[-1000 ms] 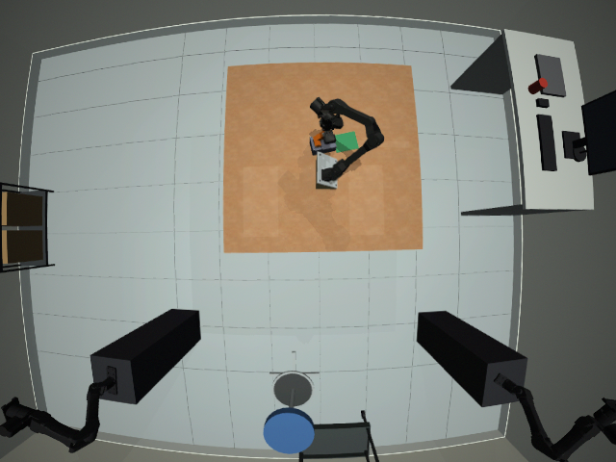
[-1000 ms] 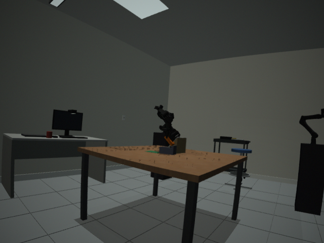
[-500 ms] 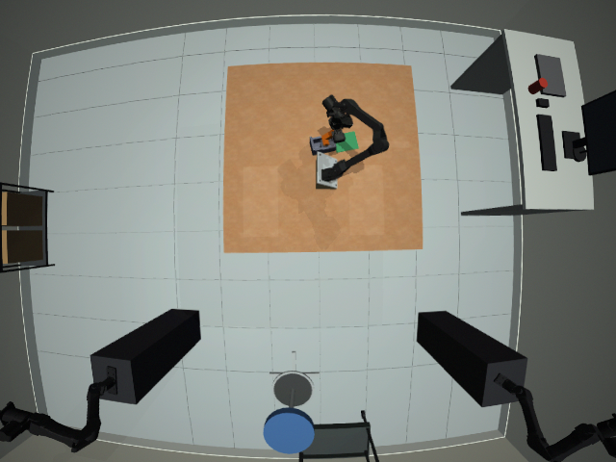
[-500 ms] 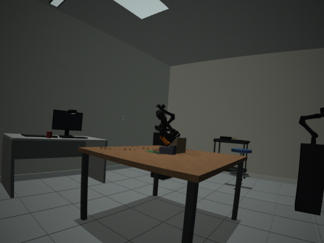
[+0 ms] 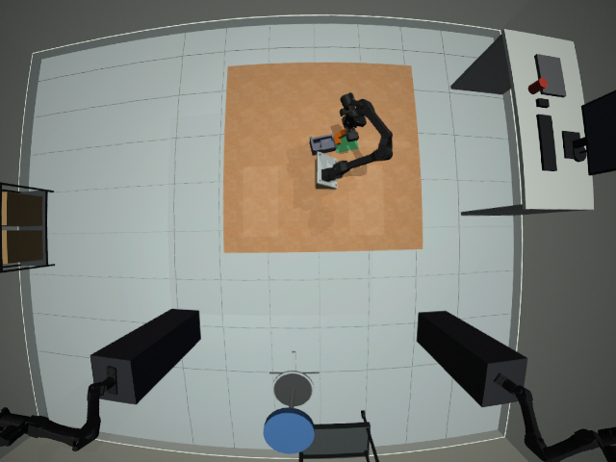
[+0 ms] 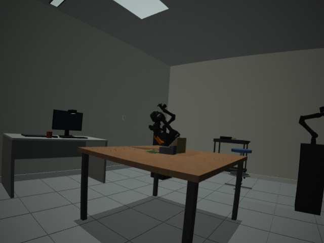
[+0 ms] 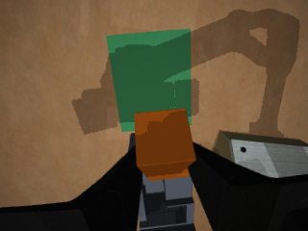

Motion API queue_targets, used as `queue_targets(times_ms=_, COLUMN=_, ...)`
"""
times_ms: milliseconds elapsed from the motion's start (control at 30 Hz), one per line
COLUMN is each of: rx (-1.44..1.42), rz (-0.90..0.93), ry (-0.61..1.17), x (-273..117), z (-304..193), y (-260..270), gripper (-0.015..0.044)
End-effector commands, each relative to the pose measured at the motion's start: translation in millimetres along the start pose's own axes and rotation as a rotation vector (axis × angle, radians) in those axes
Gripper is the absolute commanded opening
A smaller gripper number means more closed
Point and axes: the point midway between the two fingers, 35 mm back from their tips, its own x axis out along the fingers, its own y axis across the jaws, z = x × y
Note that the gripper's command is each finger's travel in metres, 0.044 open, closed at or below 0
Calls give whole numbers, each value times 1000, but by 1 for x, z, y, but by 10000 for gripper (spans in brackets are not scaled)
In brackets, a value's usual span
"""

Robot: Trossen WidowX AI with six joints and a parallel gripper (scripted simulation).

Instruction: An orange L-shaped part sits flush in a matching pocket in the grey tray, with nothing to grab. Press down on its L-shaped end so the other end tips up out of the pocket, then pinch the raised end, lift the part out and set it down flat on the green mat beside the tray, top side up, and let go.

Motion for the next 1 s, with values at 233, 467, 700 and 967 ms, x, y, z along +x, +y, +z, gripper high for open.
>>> queue_targets(times_ms=233, rx=5, rz=9, ry=-6, x=-3, z=41, y=-3, gripper=0)
queue_targets(times_ms=467, rx=5, rz=9, ry=-6, x=3, z=41, y=-3, gripper=0)
queue_targets(times_ms=700, rx=5, rz=9, ry=-6, x=14, z=41, y=-3, gripper=0)
queue_targets(times_ms=967, rx=5, rz=9, ry=-7, x=27, z=41, y=-3, gripper=0)
